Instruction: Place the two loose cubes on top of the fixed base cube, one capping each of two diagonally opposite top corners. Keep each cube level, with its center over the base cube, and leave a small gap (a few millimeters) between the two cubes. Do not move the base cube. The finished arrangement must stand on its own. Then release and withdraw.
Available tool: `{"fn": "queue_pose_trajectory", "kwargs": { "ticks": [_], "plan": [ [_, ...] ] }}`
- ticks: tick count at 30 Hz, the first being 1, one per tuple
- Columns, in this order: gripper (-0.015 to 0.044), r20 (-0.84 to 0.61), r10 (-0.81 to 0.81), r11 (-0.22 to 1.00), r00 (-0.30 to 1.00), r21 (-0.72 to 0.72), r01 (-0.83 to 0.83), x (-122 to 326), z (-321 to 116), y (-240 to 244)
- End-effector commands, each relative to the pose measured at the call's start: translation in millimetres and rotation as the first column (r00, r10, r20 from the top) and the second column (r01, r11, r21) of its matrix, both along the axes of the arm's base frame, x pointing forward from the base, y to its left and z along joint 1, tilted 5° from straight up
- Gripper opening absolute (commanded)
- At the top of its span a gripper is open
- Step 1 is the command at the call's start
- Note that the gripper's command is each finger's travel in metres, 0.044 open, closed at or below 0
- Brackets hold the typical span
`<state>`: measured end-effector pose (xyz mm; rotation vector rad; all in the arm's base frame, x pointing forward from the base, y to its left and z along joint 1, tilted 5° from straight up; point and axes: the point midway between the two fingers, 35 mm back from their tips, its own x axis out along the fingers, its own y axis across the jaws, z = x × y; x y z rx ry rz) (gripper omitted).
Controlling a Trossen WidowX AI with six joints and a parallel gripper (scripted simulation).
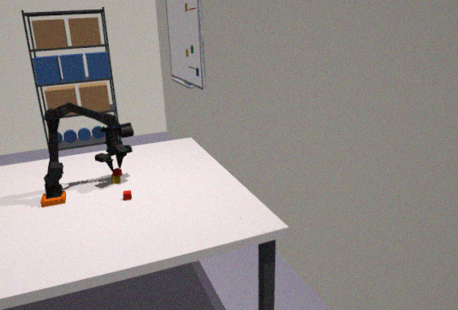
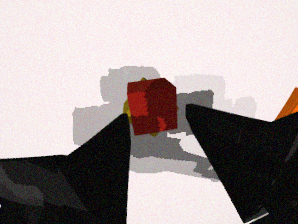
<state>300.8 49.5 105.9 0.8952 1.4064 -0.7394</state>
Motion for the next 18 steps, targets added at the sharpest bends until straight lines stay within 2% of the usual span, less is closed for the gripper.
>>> {"fn": "queue_pose_trajectory", "kwargs": {
  "ticks": [1,14,16,18],
  "plan": [
    [0.0205,0.012,0.003,1.0,1.0,0.002,-0.003,1.3,8.1,-0.3],
    [0.0205,0.012,0.003,1.0,1.0,0.001,-0.003,0.7,17.7,-1.0],
    [0.0258,0.008,0.029,1.0,1.0,-0.002,-0.029,0.8,15.3,-3.3],
    [0.0265,0.014,0.108,0.994,0.994,-0.008,-0.108,3.3,16.3,-9.6]
  ]
}}
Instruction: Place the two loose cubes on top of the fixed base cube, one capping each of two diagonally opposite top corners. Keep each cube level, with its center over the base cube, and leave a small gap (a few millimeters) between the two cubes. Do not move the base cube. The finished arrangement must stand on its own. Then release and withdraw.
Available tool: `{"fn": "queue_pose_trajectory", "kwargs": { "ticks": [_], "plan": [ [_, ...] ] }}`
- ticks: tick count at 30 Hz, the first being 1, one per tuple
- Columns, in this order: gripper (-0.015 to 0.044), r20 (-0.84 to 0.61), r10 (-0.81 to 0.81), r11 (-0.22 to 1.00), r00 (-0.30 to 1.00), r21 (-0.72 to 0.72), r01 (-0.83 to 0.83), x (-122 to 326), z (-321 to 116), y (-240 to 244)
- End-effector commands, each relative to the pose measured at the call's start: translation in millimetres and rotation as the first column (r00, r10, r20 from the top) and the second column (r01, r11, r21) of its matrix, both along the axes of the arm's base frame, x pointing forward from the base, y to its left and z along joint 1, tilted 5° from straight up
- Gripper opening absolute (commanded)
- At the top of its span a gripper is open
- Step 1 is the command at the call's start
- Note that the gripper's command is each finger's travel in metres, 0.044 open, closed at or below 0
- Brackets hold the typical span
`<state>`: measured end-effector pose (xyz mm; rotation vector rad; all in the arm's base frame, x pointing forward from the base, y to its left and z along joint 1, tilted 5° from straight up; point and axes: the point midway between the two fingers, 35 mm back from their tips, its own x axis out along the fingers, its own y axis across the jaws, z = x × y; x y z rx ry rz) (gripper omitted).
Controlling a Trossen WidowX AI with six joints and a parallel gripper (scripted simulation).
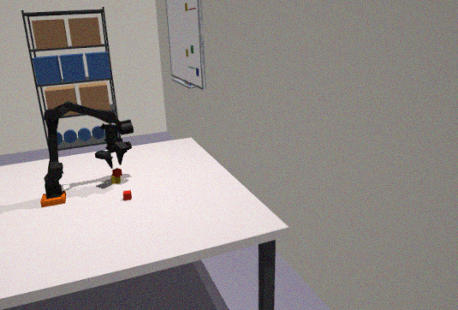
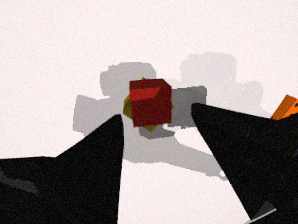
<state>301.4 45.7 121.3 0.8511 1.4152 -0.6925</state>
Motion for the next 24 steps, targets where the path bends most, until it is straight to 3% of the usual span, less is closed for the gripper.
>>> {"fn": "queue_pose_trajectory", "kwargs": {
  "ticks": [1,12,24],
  "plan": [
    [0.0265,0.007,0.094,0.996,0.996,-0.007,-0.094,4,1,-9],
    [0.0265,0.033,0.543,0.839,0.839,-0.052,-0.541,15,7,-49],
    [0.0265,0.03,0.89,0.455,0.454,-0.105,-0.884,22,13,-95]
  ]
}}
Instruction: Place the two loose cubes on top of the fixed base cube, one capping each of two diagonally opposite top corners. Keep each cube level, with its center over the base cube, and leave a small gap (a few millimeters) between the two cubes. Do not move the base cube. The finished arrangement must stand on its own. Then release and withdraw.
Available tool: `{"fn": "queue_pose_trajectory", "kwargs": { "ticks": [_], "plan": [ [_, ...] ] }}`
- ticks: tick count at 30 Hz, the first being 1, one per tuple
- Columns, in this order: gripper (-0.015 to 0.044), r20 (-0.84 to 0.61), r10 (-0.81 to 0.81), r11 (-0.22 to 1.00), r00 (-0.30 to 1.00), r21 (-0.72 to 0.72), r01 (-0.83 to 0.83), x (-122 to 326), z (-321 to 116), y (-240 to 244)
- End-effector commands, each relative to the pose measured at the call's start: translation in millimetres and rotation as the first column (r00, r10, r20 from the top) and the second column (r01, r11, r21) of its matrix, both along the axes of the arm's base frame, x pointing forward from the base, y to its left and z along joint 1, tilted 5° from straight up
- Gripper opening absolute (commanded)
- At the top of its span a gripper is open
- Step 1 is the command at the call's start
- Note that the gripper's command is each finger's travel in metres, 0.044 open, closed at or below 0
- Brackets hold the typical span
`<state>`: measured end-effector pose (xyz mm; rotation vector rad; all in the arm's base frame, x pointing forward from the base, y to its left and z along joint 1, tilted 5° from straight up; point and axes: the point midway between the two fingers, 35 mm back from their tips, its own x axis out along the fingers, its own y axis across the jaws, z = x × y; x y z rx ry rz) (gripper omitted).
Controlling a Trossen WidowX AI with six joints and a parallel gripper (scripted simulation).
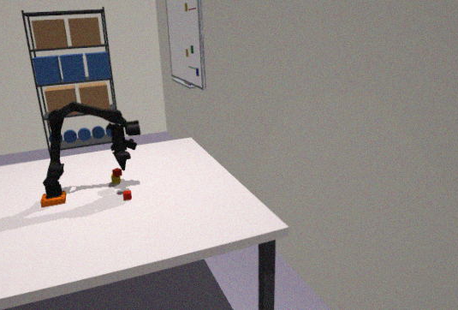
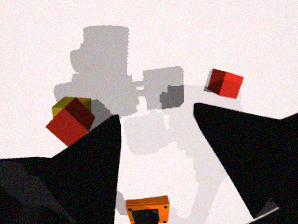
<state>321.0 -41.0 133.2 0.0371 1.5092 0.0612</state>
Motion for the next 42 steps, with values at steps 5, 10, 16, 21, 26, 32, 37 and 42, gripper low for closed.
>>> {"fn": "queue_pose_trajectory", "kwargs": {
  "ticks": [5,10,16,21,26,32,37,42],
  "plan": [
    [0.0265,0.018,0.306,0.952,0.952,-0.022,-0.306,2,4,-28],
    [0.0265,0.025,0.505,0.863,0.863,-0.042,-0.504,2,6,-48],
    [0.0265,0.026,0.712,0.702,0.702,-0.067,-0.709,-1,9,-73],
    [0.0265,0.022,0.847,0.531,0.531,-0.087,-0.843,-5,11,-93],
    [0.0265,0.014,0.942,0.335,0.335,-0.105,-0.936,-10,13,-113],
    [0.0265,0.01,0.962,0.272,0.273,-0.11,-0.956,-12,13,-119],
    [0.0265,0.011,0.962,0.272,0.273,-0.11,-0.956,-8,-14,-118],
    [0.0265,0.011,0.962,0.272,0.273,-0.11,-0.956,-8,-47,-115]
  ]
}}
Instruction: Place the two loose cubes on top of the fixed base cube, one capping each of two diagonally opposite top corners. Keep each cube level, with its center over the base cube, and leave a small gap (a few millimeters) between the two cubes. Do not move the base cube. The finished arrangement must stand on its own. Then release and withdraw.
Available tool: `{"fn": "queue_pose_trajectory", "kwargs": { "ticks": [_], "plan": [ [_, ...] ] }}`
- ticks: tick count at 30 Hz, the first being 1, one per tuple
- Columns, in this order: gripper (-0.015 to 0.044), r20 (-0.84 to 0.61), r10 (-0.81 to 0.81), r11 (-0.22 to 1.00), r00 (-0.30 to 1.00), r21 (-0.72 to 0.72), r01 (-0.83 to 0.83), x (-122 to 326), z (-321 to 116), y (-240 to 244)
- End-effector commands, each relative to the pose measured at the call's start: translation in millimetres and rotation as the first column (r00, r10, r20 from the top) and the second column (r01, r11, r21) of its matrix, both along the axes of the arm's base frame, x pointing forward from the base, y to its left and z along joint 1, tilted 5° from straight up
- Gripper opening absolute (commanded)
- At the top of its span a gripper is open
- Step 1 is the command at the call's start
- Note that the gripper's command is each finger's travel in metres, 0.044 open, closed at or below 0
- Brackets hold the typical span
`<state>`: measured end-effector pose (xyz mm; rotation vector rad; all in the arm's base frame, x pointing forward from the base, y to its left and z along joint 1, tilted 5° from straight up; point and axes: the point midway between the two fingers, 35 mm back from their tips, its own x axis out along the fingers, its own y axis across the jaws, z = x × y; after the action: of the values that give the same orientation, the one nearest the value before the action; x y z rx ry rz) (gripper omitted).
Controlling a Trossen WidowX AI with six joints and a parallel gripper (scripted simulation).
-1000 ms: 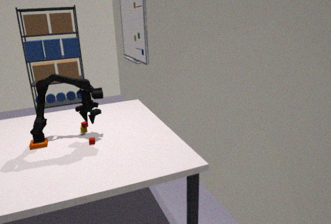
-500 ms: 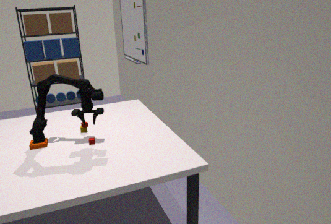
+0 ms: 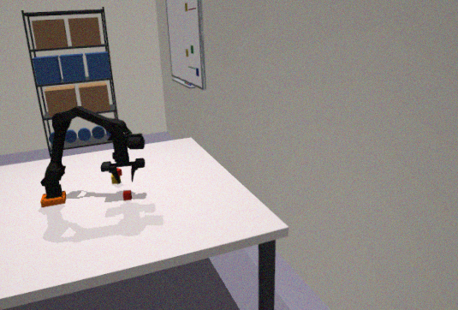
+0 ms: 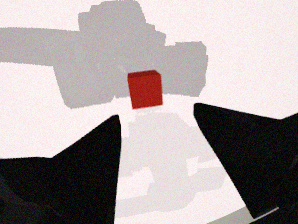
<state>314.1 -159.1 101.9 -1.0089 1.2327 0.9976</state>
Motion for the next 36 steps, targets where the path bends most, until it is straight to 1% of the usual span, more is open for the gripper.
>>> {"fn": "queue_pose_trajectory", "kwargs": {
  "ticks": [1,32,36],
  "plan": [
    [0.0265,-0.007,0.001,1.0,1.0,0.009,-0.001,-1,-17,3],
    [0.0265,-0.007,0.001,1.0,1.0,0.01,-0.001,2,-65,6],
    [0.016,-0.007,0.001,1.0,1.0,0.01,-0.001,2,-65,6]
  ]
}}
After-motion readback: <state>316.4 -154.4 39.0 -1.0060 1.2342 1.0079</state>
